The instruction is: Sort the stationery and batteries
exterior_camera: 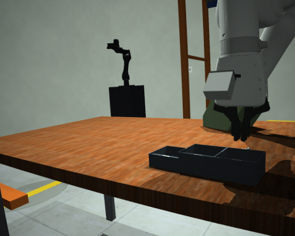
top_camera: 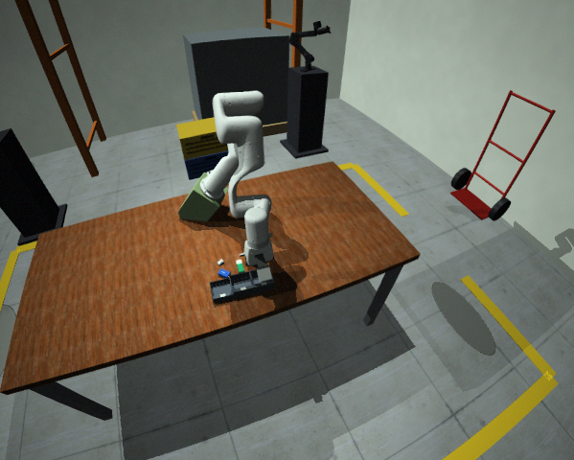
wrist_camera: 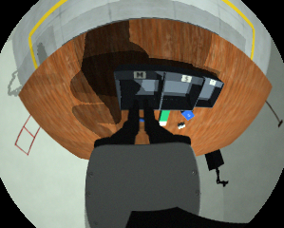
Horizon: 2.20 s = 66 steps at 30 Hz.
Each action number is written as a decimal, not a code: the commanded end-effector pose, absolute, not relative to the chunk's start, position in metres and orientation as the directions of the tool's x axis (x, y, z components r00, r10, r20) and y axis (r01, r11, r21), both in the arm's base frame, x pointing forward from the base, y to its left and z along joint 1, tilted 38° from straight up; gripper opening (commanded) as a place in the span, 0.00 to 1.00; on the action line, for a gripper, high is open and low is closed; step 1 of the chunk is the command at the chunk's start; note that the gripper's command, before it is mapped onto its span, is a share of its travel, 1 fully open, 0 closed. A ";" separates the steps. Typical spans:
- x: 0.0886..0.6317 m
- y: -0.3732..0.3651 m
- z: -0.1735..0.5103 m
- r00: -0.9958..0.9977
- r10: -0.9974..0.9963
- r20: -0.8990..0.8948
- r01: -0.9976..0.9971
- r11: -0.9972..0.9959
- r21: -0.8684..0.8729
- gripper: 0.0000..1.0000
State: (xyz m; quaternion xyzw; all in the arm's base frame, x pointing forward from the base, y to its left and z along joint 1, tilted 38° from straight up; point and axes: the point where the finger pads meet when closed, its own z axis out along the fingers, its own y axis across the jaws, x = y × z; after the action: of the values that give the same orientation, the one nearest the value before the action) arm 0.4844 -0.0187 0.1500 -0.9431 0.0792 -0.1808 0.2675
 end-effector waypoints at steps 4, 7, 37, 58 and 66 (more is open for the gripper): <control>0.466 -0.044 0.191 0.920 -0.249 0.302 -0.054 -0.844 -0.533 0.07; 0.460 -0.052 0.204 0.920 -0.249 0.302 -0.054 -0.844 -0.533 0.07; 0.412 -0.044 0.189 0.882 0.067 0.467 0.274 -0.878 -0.393 0.23; 0.377 0.001 0.107 0.524 0.605 0.600 0.766 -0.643 -0.021 0.23; 0.377 0.001 0.107 0.389 0.694 0.606 0.836 -0.542 0.084 0.23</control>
State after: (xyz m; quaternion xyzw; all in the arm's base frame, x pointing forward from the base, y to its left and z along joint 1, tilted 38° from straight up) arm 0.3765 0.0019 0.1067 -0.8324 -0.4528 -0.2955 0.1212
